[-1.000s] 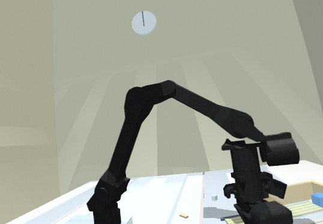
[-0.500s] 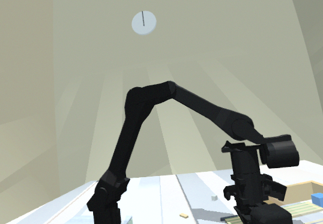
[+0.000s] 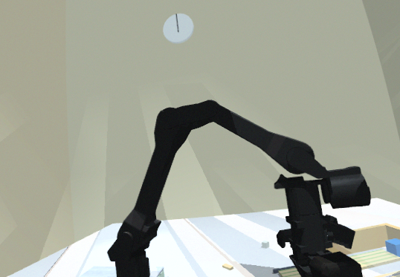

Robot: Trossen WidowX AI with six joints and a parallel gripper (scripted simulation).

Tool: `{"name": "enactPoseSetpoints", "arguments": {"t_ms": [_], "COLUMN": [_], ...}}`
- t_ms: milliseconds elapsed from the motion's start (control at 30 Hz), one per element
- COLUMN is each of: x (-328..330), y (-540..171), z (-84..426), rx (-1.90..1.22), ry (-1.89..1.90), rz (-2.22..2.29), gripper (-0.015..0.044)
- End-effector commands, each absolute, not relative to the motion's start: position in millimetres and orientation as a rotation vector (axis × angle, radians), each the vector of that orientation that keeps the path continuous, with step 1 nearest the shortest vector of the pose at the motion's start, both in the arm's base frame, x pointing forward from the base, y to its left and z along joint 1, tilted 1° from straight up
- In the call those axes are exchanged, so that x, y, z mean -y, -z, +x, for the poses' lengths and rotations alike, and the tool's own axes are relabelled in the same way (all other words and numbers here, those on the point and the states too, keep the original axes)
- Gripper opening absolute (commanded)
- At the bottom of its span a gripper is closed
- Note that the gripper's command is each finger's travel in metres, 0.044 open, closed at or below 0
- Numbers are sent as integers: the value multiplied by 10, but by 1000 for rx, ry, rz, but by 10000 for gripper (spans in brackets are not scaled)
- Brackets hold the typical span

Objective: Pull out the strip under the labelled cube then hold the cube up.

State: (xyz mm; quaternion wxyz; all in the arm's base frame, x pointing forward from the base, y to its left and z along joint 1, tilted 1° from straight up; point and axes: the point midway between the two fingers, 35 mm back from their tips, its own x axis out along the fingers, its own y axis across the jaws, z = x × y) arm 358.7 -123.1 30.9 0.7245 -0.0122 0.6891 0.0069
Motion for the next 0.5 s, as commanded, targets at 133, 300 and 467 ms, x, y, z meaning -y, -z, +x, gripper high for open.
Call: {"name": "enactPoseSetpoints", "arguments": {"t_ms": [133, 300, 467], "x": [1233, 1233, 1233], "y": [-296, -292, -286], "z": [3594, 3594, 3594], "rx": [-1518, -1518, -1518], "ry": [-11, -11, -11], "rz": [-26, -26, -26], "gripper": [0, 0, 0]}}
